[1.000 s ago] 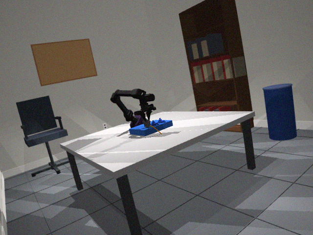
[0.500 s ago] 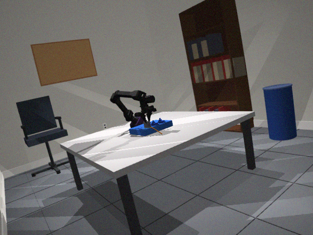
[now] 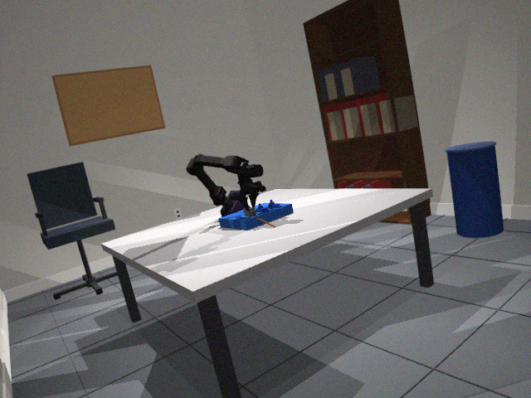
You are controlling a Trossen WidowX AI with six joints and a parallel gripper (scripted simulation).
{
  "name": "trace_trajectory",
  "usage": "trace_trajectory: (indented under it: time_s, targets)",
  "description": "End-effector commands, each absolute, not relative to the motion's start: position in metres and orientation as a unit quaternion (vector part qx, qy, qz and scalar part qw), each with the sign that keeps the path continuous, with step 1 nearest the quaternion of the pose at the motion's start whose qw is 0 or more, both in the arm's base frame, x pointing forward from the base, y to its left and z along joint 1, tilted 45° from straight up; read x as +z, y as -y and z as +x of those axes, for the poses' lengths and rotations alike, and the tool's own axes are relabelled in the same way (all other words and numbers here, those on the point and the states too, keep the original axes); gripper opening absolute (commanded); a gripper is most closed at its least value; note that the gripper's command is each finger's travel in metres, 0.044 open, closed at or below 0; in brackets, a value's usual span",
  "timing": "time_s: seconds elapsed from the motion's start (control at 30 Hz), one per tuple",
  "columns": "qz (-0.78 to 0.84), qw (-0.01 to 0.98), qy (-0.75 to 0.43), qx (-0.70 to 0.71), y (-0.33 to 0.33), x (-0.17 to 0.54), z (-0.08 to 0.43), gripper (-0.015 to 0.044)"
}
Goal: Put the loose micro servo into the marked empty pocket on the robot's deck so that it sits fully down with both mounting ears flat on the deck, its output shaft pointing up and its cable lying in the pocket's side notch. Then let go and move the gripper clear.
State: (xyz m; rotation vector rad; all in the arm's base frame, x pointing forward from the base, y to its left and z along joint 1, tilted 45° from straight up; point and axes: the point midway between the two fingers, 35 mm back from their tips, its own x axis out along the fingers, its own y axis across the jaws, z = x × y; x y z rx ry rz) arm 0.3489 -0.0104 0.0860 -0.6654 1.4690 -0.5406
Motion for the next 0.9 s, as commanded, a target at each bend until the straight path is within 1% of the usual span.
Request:
trace_trajectory:
  time_s: [0.0,0.8,0.87]
  targets:
    - [-0.297,0.658,-0.649,-0.238,0.013,0.084,0.349,0.0]
    - [-0.297,0.658,-0.649,-0.238,0.028,0.069,0.349,0.0]
    - [-0.297,0.658,-0.649,-0.238,0.026,0.071,0.35,0.0053]
